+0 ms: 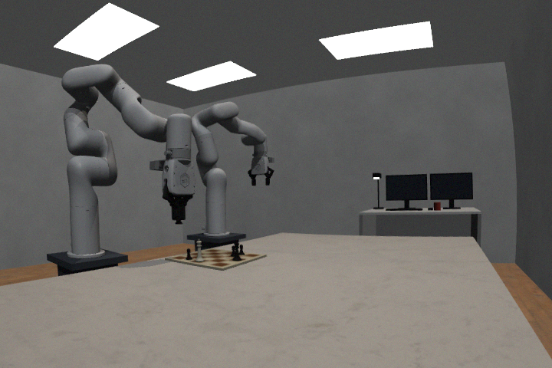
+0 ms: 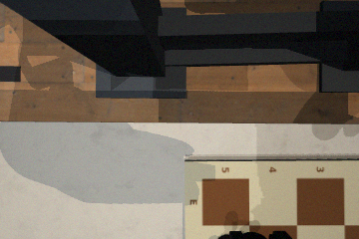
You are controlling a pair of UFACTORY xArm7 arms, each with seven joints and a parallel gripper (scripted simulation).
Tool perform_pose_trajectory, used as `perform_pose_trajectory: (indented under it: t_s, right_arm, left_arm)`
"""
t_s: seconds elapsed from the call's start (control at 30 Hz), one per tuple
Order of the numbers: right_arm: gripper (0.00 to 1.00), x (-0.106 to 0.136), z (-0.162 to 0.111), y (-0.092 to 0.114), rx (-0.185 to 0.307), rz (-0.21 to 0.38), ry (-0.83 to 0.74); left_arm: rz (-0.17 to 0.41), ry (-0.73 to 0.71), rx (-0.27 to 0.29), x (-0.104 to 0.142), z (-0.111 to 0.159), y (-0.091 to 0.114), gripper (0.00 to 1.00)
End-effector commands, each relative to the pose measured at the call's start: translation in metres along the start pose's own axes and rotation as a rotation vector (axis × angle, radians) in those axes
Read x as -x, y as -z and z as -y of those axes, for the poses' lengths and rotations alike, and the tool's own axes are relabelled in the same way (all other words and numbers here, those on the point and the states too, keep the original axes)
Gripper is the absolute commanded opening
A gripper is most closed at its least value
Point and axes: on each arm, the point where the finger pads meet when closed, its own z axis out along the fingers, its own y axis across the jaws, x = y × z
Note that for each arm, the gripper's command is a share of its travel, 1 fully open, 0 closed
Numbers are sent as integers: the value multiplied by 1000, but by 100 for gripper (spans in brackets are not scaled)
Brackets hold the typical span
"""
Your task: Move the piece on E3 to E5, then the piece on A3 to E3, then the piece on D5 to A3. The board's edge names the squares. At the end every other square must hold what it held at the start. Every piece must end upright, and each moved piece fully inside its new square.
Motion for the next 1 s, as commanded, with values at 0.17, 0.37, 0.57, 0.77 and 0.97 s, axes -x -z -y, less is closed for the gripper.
perform_pose_trajectory:
  t_s: [0.17,0.37,0.57,0.77,0.97]
  right_arm:
    - [0,1,0,-3,1,3,-3]
    - [0,1,0,-21,1,3,-3]
    - [0,1,0,-39,1,3,-3]
    - [0,1,0,-68,1,3,-3]
    - [0,1,0,-86,1,3,-3]
  left_arm:
    - [-4,0,1,-1,0,2,100]
    - [-4,0,1,-1,0,2,100]
    - [-4,0,1,-1,0,2,100]
    - [-4,0,1,-1,0,2,100]
    - [-4,0,1,-1,0,2,100]
